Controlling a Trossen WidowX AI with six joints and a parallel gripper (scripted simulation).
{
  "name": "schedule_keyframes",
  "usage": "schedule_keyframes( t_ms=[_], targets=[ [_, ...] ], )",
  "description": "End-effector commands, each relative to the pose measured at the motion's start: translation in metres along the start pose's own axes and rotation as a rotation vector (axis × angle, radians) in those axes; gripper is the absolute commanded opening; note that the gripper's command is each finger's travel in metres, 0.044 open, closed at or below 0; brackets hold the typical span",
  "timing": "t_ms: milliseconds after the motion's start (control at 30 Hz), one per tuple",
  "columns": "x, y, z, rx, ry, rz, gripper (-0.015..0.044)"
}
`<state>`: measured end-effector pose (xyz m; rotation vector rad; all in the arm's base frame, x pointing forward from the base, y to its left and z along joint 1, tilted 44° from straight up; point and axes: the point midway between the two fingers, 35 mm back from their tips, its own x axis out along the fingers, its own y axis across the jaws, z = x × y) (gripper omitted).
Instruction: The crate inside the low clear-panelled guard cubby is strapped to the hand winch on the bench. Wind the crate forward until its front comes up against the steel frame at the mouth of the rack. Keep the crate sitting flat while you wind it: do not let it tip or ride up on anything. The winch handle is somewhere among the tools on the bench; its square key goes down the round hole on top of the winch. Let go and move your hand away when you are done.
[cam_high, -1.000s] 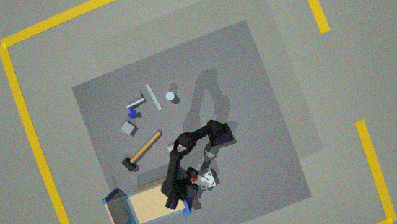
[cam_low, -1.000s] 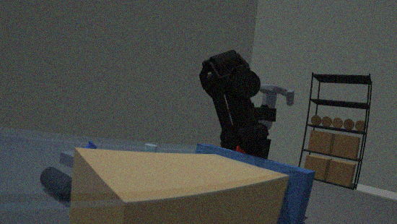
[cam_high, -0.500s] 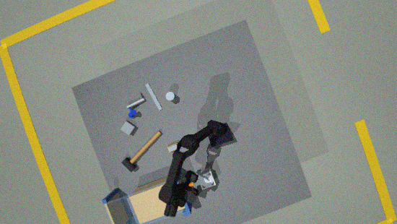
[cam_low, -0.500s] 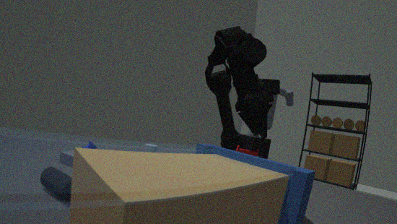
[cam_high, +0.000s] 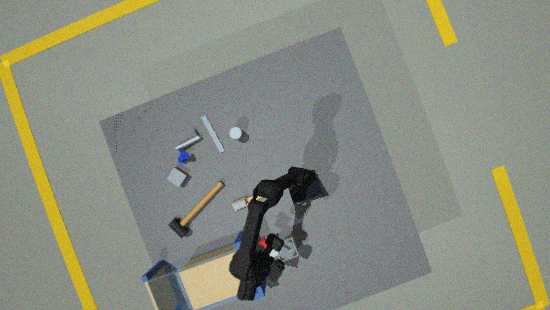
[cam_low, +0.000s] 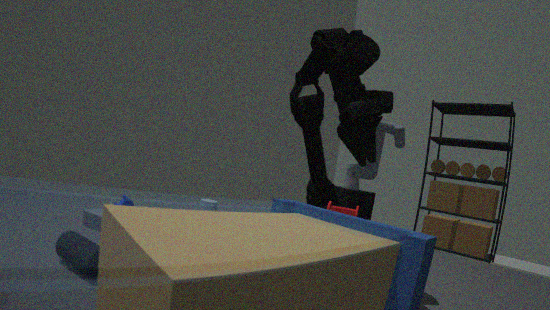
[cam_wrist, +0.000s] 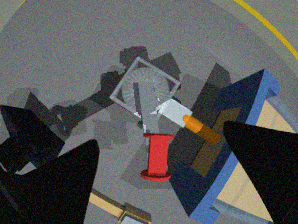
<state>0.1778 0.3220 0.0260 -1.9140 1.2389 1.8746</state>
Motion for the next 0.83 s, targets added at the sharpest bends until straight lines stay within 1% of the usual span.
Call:
schedule_keyframes(
  t_ms=[0, 200, 800],
  targets=[
    [0.020, -0.003, 0.038, 0.016, 0.114, -0.013, 0.0440],
    [0.045, 0.000, 0.095, 0.085, 0.289, -0.076, 0.0440],
    [0.046, 0.000, 0.097, 0.087, 0.294, -0.079, 0.0440]
  ],
)
